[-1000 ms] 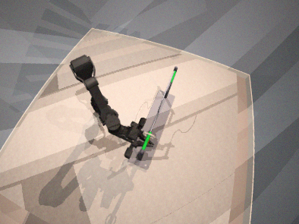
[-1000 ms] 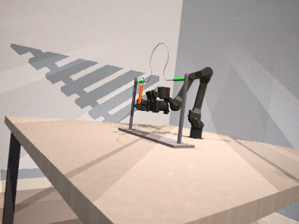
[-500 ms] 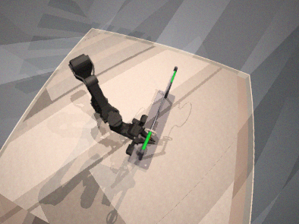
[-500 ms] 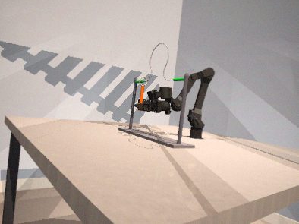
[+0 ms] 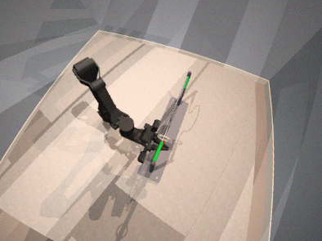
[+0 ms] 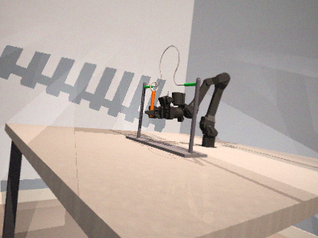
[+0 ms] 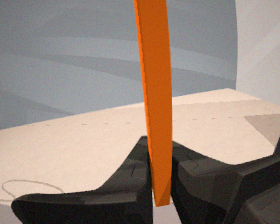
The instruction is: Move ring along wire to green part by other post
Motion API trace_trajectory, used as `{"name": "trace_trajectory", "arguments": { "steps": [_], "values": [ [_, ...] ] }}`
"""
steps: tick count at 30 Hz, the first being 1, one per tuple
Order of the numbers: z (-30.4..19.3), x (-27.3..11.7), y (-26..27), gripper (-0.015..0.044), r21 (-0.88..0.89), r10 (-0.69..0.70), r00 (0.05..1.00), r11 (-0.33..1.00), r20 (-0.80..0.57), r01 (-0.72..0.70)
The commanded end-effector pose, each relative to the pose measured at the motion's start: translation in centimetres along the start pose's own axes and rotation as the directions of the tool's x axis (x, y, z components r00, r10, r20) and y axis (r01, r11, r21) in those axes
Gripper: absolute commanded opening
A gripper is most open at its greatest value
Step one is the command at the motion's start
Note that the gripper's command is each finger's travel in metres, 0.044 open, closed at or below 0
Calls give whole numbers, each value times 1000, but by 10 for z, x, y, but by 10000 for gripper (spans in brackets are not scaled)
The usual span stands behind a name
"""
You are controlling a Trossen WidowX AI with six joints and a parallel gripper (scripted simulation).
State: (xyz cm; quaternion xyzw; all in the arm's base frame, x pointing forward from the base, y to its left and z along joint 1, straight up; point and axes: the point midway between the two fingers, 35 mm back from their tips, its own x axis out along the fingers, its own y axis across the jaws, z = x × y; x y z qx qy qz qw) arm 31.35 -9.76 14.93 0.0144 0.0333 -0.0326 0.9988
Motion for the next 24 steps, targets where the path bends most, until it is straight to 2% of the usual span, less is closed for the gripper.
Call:
{"name": "trace_trajectory", "arguments": {
  "steps": [1, 10, 24],
  "values": [
    [0, -1, 7, -150, 27, -2, 1000, 1000, 0, 2],
    [1, 0, 26, -150, 117, 6, 1000, 993, 2, -6],
    [11, -1, 69, -150, 360, 26, 1000, 932, 10, -28]
  ]
}}
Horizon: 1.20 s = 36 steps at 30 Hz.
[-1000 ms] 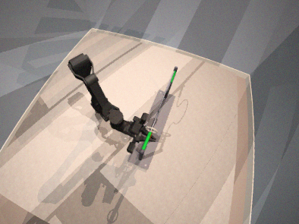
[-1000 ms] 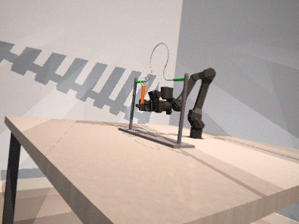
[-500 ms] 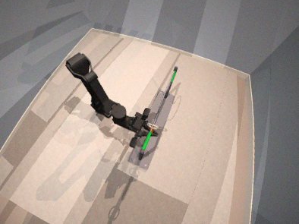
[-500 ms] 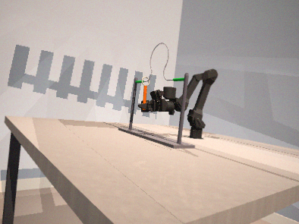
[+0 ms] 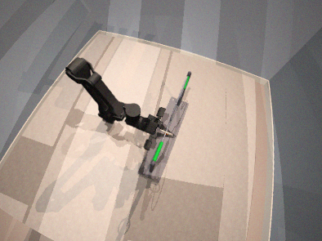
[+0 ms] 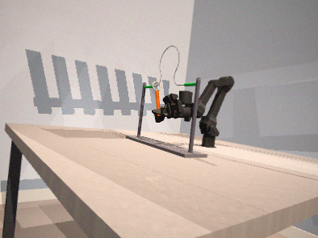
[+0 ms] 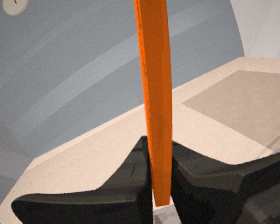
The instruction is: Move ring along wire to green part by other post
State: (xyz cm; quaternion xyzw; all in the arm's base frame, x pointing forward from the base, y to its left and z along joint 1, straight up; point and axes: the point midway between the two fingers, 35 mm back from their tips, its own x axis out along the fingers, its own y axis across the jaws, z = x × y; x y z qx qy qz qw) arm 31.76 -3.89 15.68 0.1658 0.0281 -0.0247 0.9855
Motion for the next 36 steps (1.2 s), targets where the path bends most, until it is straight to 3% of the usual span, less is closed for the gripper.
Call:
{"name": "trace_trajectory", "arguments": {
  "steps": [1, 18, 36],
  "values": [
    [2, 0, 15, -150, 88, 5, 1000, 996, 7, -6],
    [16, -19, 66, -150, 403, 94, 988, 914, -125, -36],
    [62, -59, 113, -150, 751, 380, 886, 657, -265, -58]
  ]
}}
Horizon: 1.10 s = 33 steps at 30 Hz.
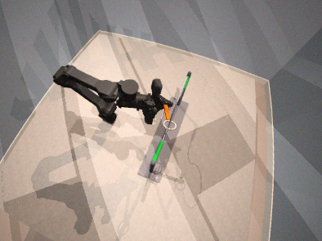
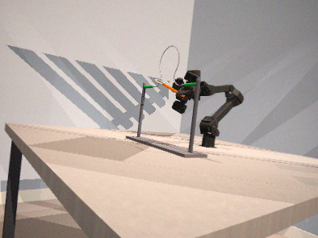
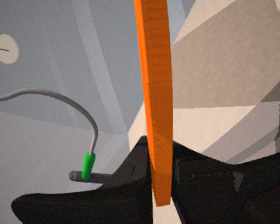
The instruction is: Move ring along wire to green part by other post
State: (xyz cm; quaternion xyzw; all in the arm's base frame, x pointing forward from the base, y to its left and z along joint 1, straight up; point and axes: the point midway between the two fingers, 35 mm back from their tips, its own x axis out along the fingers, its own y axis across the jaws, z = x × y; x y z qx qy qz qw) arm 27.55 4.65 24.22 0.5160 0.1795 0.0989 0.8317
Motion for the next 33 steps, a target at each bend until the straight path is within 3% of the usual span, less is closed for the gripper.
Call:
{"name": "trace_trajectory", "arguments": {
  "steps": [1, 8, 33],
  "values": [
    [0, -11, 17, -150, 92, 53, 996, 995, -70, -46],
    [4, -18, 42, -150, 247, 147, 985, 961, -93, -120],
    [42, -38, 110, -150, 649, 386, 922, 695, 26, -309]
  ]
}}
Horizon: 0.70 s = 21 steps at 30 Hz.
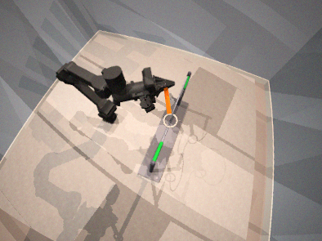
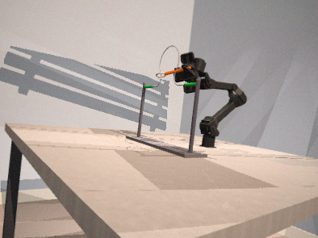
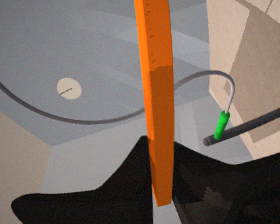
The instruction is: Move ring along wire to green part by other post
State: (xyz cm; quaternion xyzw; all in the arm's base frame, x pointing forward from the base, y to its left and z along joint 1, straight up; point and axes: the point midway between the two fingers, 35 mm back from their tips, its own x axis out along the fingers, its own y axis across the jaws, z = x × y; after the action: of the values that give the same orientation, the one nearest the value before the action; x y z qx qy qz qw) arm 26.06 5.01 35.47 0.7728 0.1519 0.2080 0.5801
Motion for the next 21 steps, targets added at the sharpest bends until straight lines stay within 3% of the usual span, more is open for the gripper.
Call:
{"name": "trace_trajectory", "arguments": {
  "steps": [1, 21],
  "values": [
    [-1, 0, 12, -150, 55, 34, 999, 998, -8, -34],
    [3, -4, 35, -150, 88, 32, 999, 996, -11, -31]
  ]
}}
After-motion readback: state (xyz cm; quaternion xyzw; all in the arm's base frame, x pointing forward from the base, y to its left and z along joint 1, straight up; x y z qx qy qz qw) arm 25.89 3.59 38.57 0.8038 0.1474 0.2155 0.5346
